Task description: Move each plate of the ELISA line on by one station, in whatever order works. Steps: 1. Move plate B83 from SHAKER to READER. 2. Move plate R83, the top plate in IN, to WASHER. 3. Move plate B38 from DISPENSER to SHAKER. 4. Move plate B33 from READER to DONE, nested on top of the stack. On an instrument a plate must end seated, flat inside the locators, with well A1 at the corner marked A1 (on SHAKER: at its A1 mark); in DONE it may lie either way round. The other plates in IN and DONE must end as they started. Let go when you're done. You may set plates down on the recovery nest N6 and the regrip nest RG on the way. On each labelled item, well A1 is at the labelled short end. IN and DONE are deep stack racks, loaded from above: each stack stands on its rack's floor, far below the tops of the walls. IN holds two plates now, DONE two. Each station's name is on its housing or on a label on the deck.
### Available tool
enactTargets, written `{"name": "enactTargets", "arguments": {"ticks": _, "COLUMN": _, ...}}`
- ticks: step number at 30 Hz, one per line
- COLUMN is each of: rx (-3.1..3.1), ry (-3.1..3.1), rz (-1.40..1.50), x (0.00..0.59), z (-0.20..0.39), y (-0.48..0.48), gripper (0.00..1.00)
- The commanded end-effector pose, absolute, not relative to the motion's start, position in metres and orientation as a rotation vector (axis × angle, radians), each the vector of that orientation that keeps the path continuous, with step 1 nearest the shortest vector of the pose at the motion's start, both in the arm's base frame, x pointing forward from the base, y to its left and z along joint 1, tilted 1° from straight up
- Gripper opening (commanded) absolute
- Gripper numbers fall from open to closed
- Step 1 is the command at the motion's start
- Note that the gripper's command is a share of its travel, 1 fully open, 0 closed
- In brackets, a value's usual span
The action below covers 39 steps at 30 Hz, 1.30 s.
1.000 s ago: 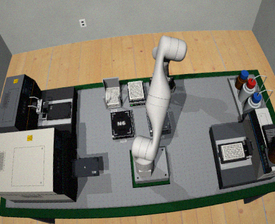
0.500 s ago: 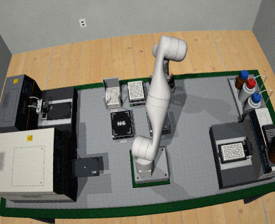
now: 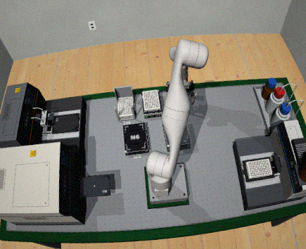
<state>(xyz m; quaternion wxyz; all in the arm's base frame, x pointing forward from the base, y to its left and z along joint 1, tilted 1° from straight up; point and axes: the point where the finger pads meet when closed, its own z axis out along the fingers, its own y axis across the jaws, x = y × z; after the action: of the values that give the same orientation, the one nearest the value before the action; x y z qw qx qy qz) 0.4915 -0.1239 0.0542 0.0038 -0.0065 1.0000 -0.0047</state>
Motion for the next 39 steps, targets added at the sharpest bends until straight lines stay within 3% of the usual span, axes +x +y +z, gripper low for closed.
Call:
{"name": "enactTargets", "arguments": {"ticks": 1, "rx": -0.02, "ry": 3.132, "rz": -0.015, "x": 0.492, "z": 0.06, "y": -0.124, "gripper": 1.0}}
{"name": "enactTargets", "arguments": {"ticks": 39, "rx": -0.02, "ry": 3.132, "rz": -0.015, "x": 0.492, "z": 0.105, "y": -0.123, "gripper": 1.0}}
